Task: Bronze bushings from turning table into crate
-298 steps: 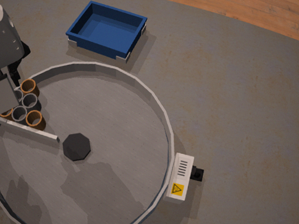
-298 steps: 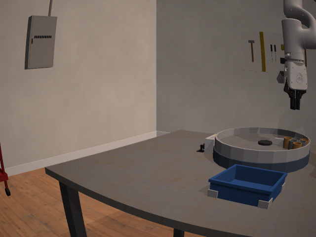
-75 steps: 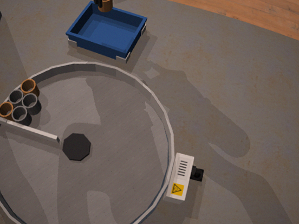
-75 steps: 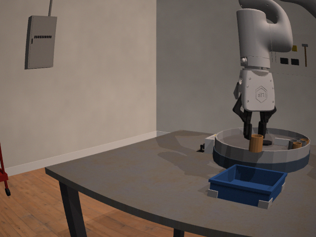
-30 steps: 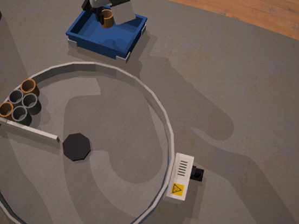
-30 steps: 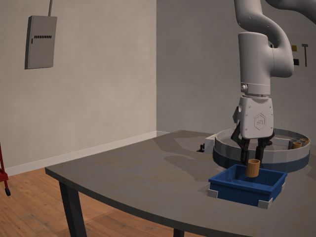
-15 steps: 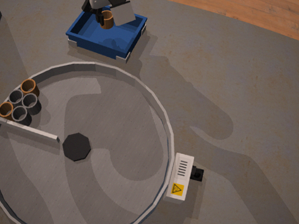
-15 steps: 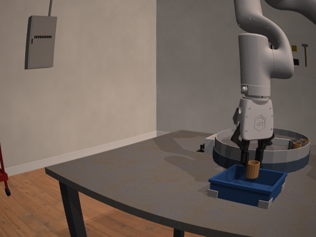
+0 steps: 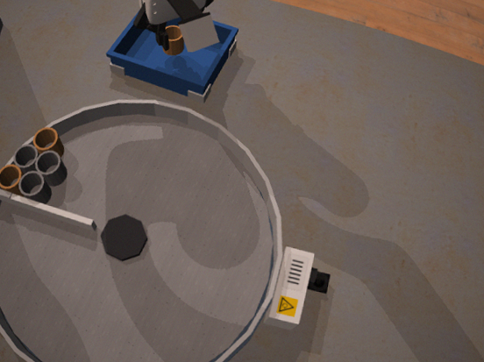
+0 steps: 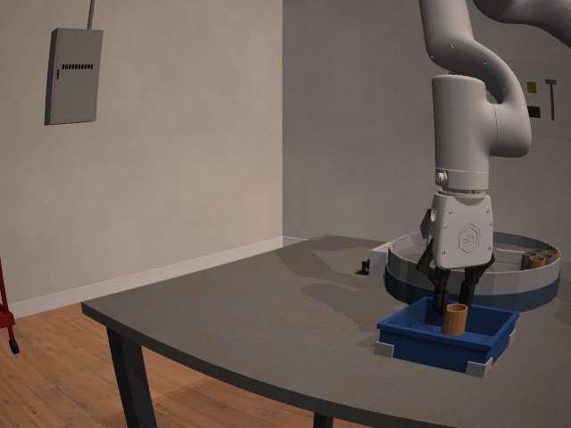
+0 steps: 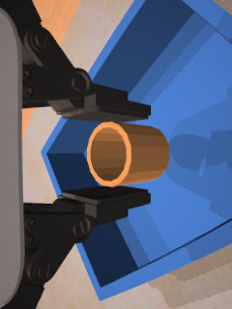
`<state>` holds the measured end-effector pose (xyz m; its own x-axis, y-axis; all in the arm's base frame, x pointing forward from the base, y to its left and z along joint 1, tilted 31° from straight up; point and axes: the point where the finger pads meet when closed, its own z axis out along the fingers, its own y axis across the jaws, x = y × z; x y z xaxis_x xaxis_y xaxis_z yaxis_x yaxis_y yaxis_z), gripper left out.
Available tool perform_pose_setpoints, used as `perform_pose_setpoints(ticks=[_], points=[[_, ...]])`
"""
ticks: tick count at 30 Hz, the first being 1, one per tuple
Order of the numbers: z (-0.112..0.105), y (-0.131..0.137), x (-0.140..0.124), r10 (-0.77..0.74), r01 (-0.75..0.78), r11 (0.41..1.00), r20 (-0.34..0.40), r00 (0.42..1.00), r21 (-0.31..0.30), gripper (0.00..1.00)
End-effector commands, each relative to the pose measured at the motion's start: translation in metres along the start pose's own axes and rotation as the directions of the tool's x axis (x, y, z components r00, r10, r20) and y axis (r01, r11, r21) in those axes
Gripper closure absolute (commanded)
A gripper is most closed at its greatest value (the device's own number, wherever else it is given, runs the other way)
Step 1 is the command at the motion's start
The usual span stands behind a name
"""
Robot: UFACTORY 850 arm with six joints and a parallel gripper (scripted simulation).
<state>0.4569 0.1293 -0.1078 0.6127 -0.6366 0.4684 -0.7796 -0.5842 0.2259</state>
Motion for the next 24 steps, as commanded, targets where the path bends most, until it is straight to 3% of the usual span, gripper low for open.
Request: perform_pose_setpoints(ticks=[1, 24], points=[[0.001, -0.001, 0.0, 0.001, -0.001, 1.0, 0.0, 1.0, 0.002, 1.0], [0.016, -0.001, 0.0, 0.001, -0.001, 1.0, 0.0, 1.0, 0.002, 1.0]])
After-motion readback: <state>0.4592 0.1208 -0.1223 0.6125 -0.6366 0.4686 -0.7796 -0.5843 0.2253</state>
